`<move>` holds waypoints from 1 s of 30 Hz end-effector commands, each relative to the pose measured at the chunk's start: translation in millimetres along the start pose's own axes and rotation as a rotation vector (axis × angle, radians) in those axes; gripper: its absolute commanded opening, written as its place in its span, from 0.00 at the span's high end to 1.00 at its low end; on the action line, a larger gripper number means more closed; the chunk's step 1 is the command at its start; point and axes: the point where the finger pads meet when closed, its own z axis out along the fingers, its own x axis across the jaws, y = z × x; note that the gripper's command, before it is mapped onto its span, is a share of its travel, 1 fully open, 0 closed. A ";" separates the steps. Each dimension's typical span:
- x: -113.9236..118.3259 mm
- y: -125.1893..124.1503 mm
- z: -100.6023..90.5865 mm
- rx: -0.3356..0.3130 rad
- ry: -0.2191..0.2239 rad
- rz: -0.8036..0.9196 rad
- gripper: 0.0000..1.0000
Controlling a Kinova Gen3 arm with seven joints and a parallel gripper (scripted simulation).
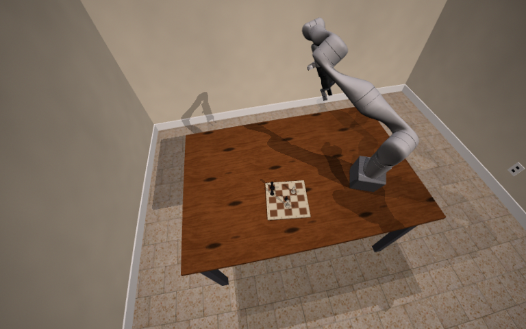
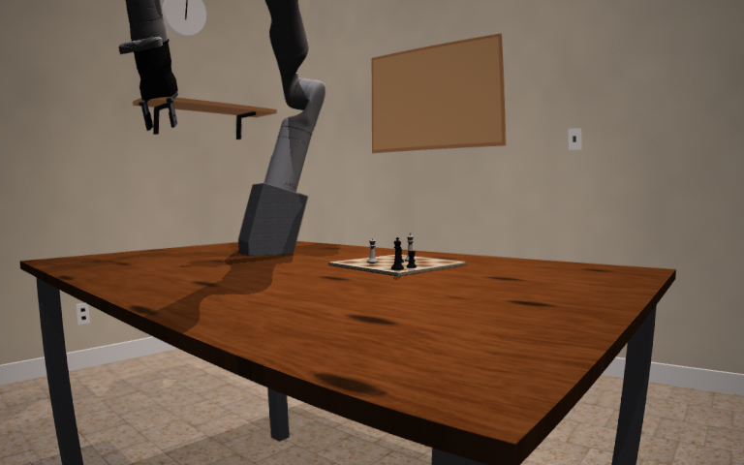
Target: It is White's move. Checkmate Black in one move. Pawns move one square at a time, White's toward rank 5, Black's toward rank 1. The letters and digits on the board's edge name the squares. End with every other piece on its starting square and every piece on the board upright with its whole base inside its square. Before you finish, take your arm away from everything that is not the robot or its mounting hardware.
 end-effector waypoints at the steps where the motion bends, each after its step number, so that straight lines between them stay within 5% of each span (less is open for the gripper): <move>1: 0.2 0.3 -1.1 0.002 0.001 0.000 0.00; 30: -4.6 -7.4 5.3 0.003 -0.004 -0.056 0.00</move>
